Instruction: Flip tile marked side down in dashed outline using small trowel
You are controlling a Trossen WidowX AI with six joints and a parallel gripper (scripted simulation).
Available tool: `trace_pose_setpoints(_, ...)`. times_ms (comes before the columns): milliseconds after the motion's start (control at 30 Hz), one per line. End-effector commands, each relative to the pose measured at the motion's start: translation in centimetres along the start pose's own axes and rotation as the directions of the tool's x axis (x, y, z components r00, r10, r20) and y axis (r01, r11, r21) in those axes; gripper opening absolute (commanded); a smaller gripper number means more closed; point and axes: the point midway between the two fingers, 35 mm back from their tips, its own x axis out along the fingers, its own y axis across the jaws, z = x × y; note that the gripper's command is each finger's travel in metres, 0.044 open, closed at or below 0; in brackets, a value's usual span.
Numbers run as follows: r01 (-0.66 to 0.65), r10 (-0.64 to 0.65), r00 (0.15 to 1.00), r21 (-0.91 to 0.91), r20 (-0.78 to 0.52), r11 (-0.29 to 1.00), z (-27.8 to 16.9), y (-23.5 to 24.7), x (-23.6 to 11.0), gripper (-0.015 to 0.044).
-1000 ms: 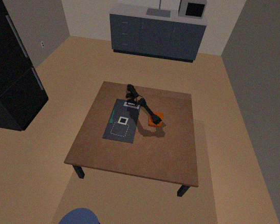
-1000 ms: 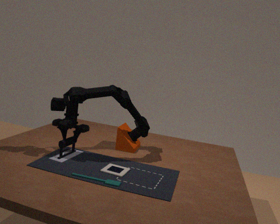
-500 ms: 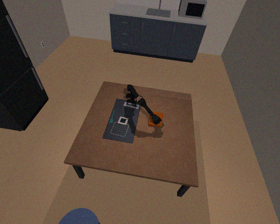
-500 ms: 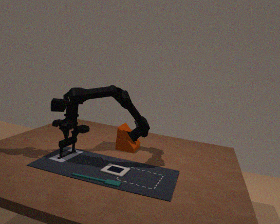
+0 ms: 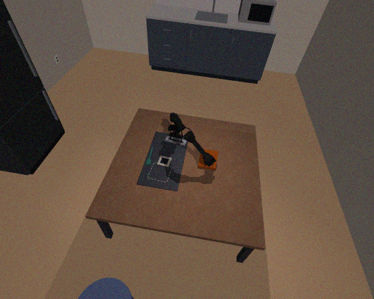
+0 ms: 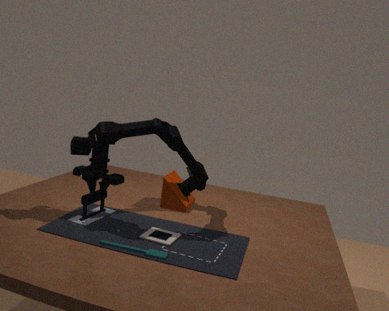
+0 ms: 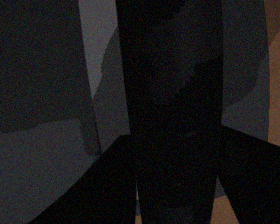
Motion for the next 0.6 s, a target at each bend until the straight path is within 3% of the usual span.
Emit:
trace_pose_setpoints(0,-0.003,0.003,1.000,0.088,0.003,0.996,0.05,0.04,0.05,0.0130)
trace_pose_setpoints(567,-0.004,0.003,1.000,0.563,0.003,0.826,0.05,0.04,0.04,0.0130)
